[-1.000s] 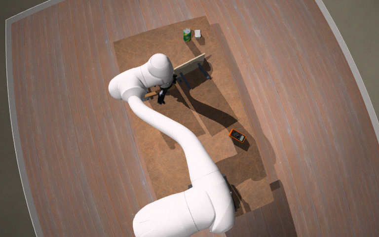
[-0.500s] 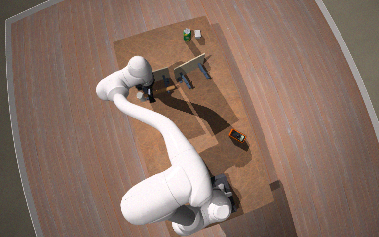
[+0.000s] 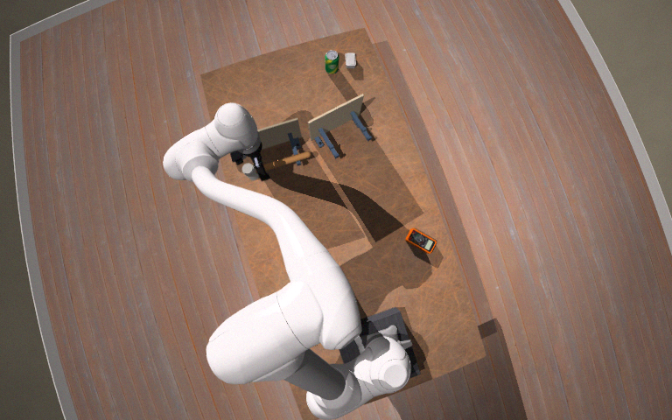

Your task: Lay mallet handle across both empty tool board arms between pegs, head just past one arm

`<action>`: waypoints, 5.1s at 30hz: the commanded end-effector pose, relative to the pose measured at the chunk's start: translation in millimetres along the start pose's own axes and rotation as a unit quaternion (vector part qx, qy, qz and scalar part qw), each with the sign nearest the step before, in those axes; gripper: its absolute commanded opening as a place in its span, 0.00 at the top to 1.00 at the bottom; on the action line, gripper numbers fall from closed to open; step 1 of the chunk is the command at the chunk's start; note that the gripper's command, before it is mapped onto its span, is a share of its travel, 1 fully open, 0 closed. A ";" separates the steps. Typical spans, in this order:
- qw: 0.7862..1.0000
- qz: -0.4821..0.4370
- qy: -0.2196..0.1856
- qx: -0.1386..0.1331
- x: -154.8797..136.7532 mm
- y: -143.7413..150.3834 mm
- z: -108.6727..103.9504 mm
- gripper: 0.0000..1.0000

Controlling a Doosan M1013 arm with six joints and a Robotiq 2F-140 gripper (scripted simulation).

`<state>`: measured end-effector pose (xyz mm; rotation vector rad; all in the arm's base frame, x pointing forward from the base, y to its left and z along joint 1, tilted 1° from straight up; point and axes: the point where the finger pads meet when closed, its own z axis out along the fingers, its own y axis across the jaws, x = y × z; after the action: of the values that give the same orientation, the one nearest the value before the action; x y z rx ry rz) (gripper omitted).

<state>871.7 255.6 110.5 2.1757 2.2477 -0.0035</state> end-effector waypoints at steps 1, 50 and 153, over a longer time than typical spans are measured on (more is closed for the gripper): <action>1.000 0.000 0.000 0.000 0.1 0.5 19.1 0.00; 1.000 0.000 0.000 0.000 -0.2 0.0 97.4 0.90; 0.994 -0.108 0.000 0.000 -325.5 -10.3 94.6 0.90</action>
<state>872.2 -71.1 18.2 1.9208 2.4710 -0.0060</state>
